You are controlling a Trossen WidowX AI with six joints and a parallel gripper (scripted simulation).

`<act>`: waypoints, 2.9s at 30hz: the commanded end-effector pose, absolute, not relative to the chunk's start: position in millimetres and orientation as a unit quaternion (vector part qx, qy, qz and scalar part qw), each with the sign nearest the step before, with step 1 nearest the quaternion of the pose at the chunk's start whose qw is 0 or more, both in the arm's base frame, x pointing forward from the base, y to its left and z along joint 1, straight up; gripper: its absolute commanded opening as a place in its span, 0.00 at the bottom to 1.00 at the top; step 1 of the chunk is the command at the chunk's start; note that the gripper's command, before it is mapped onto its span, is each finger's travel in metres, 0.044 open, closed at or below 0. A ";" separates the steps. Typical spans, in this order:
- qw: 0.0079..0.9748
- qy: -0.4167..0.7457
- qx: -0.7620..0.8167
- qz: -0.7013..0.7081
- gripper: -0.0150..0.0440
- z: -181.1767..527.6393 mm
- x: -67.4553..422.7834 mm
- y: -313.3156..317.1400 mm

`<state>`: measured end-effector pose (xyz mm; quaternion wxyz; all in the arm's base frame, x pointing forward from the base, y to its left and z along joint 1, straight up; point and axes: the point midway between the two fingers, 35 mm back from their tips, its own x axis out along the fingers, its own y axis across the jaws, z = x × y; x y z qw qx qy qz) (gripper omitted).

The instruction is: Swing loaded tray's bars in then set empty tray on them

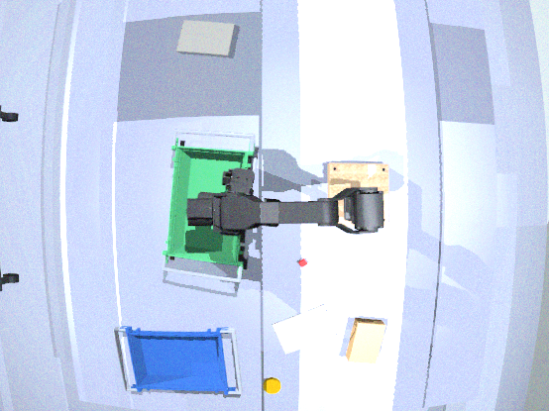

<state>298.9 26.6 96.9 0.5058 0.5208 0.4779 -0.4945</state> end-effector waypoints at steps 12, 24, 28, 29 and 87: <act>0.497 0.486 0.515 -0.502 0.25 82.0 291.7 27.4; 0.497 0.486 0.515 -0.502 0.25 82.0 291.7 27.4; 0.497 0.486 0.515 -0.502 0.25 82.0 291.7 27.4; 0.497 0.486 0.515 -0.502 0.25 82.0 291.7 27.4; 0.497 0.486 0.515 -0.502 0.58 82.0 291.7 27.4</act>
